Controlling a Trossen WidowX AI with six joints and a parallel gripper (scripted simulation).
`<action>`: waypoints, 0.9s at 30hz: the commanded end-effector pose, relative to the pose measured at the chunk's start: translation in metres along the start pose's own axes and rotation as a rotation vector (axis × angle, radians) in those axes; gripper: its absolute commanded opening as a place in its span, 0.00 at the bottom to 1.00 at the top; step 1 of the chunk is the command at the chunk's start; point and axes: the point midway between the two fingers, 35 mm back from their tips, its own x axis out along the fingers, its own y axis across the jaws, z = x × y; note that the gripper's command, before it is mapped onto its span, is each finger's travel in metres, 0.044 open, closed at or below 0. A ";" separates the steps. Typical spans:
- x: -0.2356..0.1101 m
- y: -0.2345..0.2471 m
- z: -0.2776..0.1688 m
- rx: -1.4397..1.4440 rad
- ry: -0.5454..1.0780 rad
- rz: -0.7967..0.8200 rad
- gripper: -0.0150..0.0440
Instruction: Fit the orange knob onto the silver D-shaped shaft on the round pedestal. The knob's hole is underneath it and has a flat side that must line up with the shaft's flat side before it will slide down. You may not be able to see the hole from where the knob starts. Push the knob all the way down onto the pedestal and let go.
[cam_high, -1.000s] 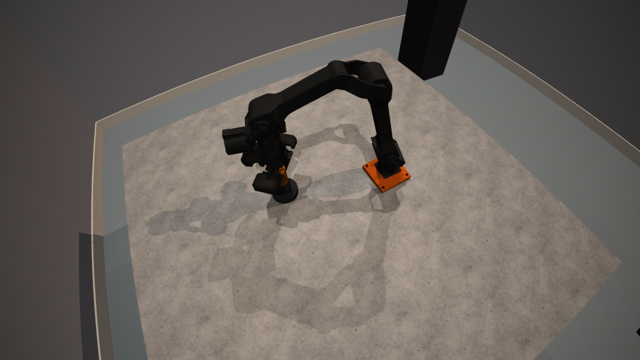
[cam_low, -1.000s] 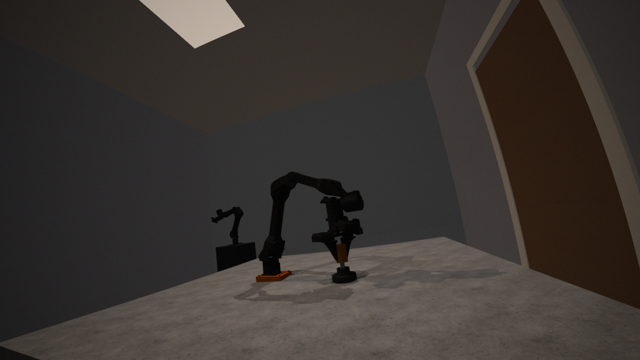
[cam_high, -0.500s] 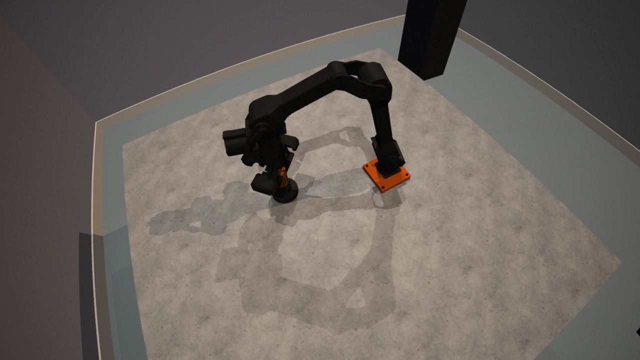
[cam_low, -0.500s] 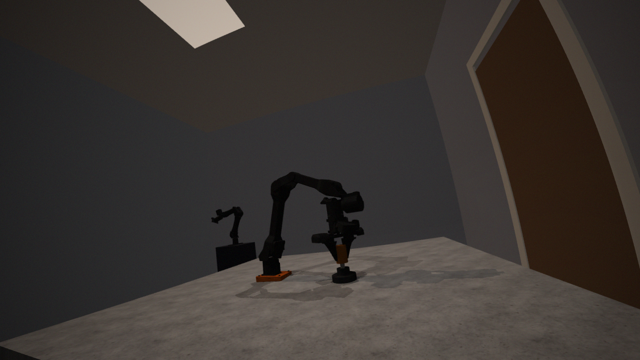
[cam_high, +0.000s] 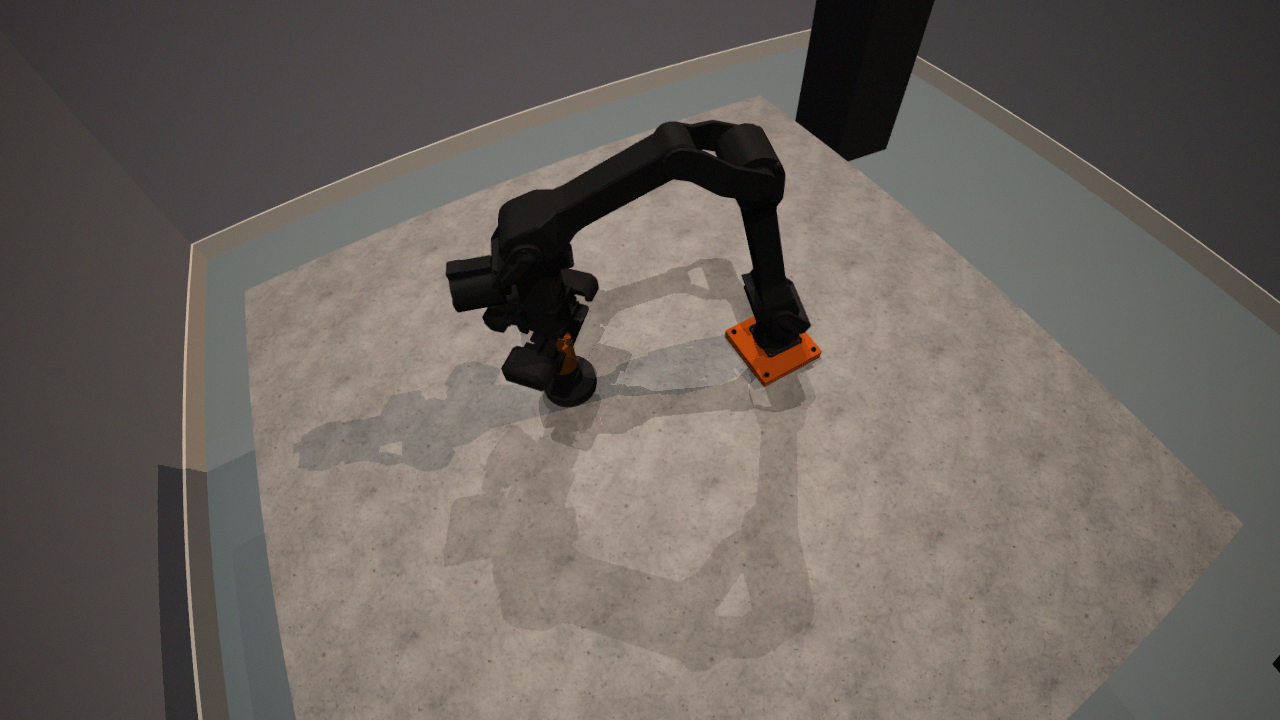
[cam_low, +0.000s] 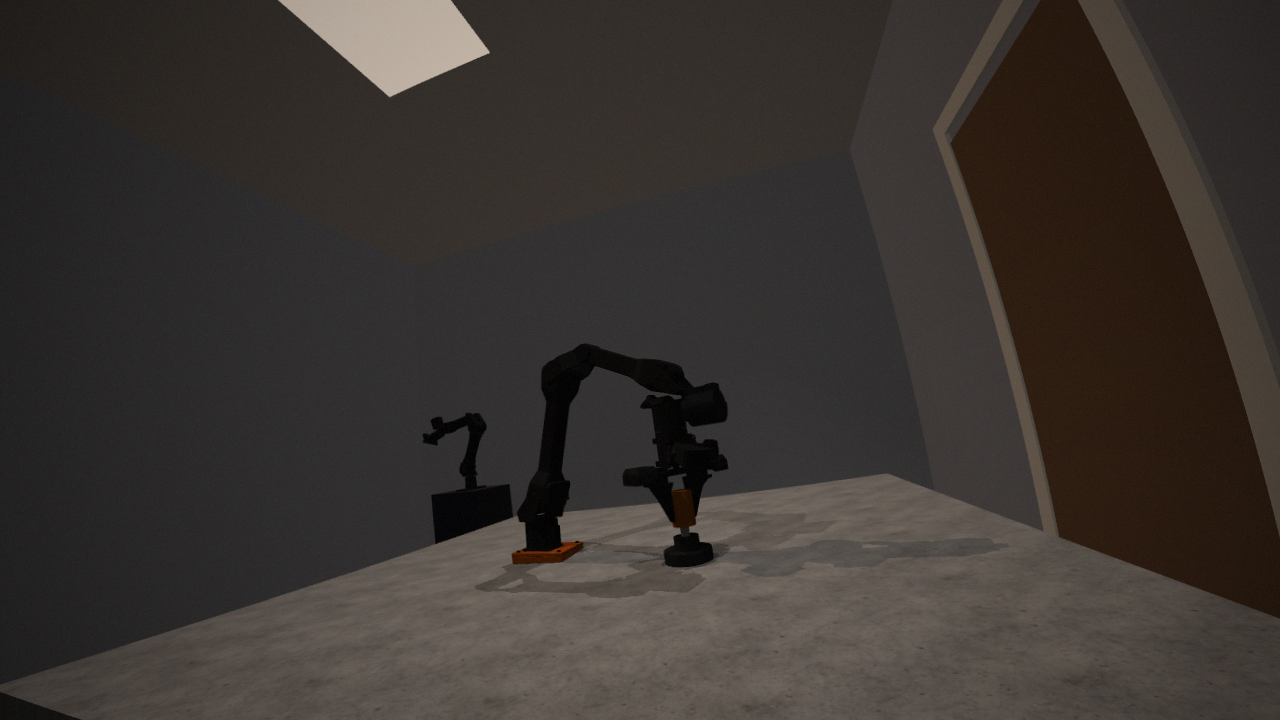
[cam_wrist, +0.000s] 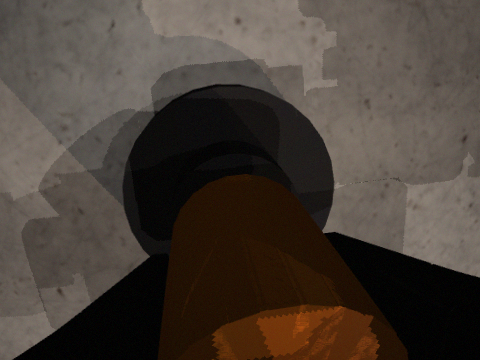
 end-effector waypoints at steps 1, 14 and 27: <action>-0.003 -0.001 0.000 0.005 -0.004 0.000 0.25; -0.005 0.002 0.002 0.214 -0.004 0.001 0.25; -0.001 0.000 0.000 0.214 -0.004 0.001 0.25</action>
